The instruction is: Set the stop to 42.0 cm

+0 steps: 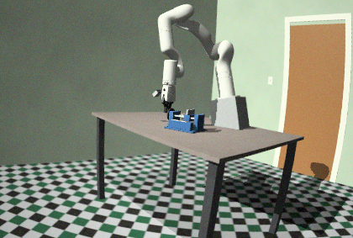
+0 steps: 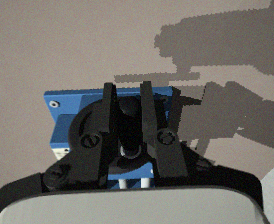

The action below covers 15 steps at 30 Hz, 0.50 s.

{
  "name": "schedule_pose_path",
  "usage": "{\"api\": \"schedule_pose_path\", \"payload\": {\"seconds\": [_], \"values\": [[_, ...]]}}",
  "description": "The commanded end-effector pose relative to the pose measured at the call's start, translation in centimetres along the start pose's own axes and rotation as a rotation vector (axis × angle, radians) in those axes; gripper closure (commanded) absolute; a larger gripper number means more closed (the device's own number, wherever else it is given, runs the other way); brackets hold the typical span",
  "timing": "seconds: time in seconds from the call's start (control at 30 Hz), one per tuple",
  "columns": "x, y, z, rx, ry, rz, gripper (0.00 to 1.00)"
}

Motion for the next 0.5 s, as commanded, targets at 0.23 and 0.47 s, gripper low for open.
{"api": "schedule_pose_path", "payload": {"seconds": [0.23, 0.47], "values": [[-0.2, 0.6, 0.7, -0.003, 0.0, 0.0, 0.94], [-0.3, 1.2, 1.2, -0.003, 0.0, 0.0, 0.94]]}}
Point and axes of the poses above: the point where the finger pads meet when closed, its own y axis out along the fingers, its own z axis across the jaws, x = y × z, the point moved 10 cm from there along -y, back along the fingers, and after that the axes turned 14 degrees about y, right-handed, at the moved point
